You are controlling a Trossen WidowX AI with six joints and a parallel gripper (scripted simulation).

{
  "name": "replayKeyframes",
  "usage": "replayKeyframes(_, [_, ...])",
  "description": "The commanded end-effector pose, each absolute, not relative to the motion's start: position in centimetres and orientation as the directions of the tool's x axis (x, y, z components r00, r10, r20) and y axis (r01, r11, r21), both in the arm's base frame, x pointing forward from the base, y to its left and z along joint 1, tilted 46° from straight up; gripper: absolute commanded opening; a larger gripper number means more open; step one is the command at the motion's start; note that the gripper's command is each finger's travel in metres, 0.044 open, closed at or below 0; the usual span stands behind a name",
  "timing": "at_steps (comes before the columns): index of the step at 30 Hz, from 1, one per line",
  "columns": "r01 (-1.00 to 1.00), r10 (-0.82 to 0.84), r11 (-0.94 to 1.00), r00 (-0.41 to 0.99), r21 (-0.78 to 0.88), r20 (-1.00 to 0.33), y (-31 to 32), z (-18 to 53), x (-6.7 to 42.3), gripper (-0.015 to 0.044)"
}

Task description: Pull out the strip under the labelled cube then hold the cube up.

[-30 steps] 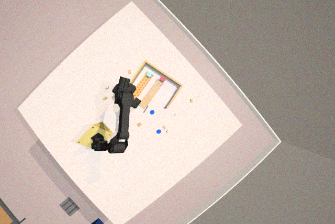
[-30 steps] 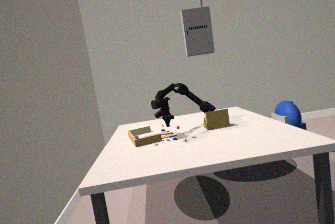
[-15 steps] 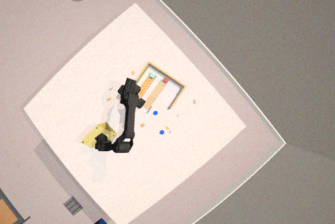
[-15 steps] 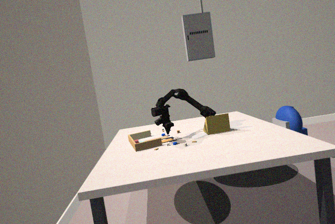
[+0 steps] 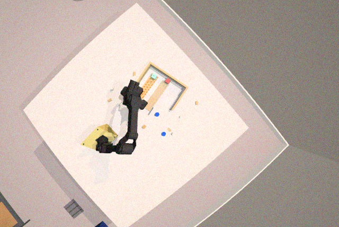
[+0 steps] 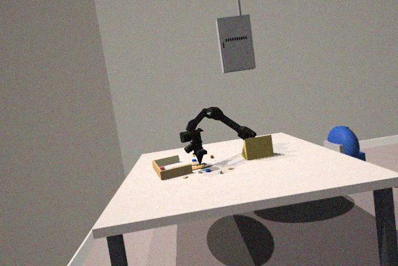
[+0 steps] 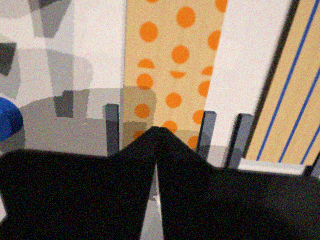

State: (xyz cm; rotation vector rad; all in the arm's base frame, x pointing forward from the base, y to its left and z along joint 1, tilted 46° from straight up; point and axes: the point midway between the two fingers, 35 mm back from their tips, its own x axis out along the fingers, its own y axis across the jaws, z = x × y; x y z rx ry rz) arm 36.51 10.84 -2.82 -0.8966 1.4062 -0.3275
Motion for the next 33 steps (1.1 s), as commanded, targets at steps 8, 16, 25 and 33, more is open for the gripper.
replayKeyframes(8, [-0.309, -0.693, 0.634, 0.179, -0.709, -0.698, 9.2, -3.95, 36.53, 0.0])
replayKeyframes(16, [-0.309, -0.693, 0.634, 0.179, -0.709, -0.698, 9.2, -3.95, 36.53, 0.0])
replayKeyframes(25, [-0.309, -0.693, 0.634, 0.179, -0.709, -0.698, 9.2, -3.95, 36.53, 0.0])
replayKeyframes(33, [-0.309, -0.693, 0.634, 0.179, -0.709, -0.698, 9.15, -3.99, 36.54, 0.0])
